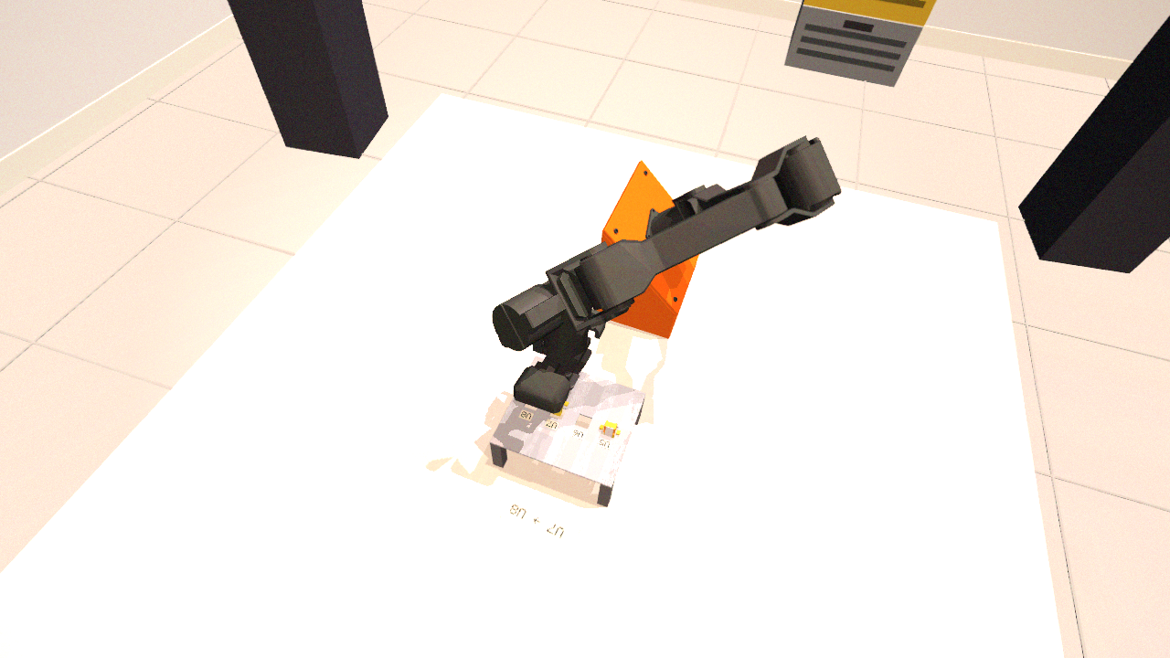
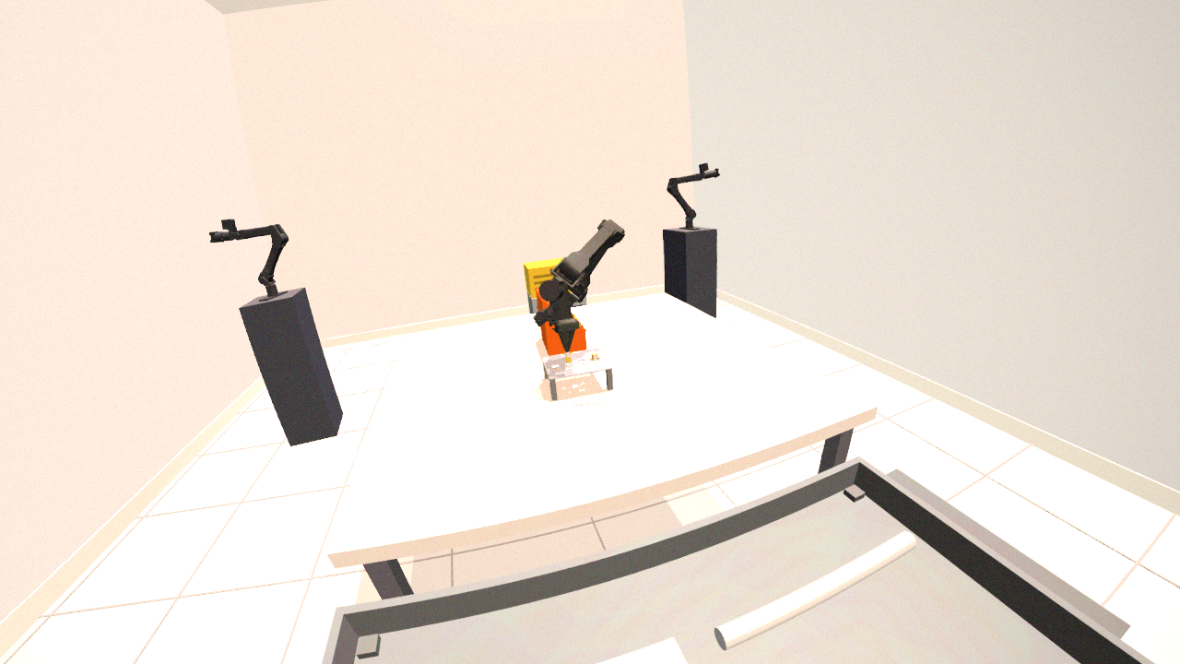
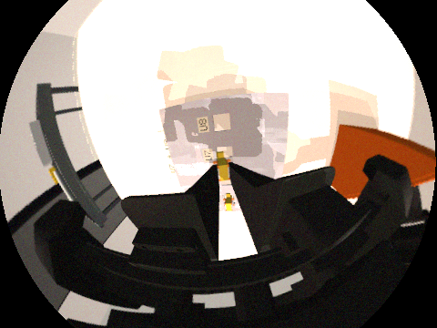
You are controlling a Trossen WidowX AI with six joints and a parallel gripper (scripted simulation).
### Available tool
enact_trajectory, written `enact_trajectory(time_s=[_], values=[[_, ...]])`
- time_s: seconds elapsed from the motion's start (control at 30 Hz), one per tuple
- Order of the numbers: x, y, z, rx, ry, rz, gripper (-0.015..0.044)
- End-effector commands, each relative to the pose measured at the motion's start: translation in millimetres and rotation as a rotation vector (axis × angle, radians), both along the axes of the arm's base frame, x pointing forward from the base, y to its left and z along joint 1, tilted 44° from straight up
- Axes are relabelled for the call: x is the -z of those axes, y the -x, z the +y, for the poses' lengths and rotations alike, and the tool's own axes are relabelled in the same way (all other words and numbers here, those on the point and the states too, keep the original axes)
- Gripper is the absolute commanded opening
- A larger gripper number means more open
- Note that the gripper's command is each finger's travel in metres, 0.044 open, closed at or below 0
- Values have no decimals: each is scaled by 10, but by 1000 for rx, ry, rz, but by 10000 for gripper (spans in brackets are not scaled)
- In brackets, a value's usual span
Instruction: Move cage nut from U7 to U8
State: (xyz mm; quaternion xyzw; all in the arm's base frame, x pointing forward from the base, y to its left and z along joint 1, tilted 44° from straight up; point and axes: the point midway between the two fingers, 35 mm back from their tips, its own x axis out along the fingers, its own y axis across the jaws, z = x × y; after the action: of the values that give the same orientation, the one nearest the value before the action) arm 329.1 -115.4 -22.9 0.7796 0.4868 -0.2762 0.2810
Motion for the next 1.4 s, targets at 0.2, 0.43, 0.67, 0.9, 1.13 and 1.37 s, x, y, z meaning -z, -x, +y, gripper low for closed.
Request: enact_trajectory(time_s=[0.2,0.43,0.67,0.9,1.13,1.37], values=[[-18,-1,-21,-4,5,-2,28],[-26,1,-28,-4,5,-3,28],[-35,3,-36,-4,5,-3,28],[-44,5,-44,-4,5,-3,28],[-52,7,-52,-4,5,-3,28],[-60,9,-60,-4,5,-3,28]])
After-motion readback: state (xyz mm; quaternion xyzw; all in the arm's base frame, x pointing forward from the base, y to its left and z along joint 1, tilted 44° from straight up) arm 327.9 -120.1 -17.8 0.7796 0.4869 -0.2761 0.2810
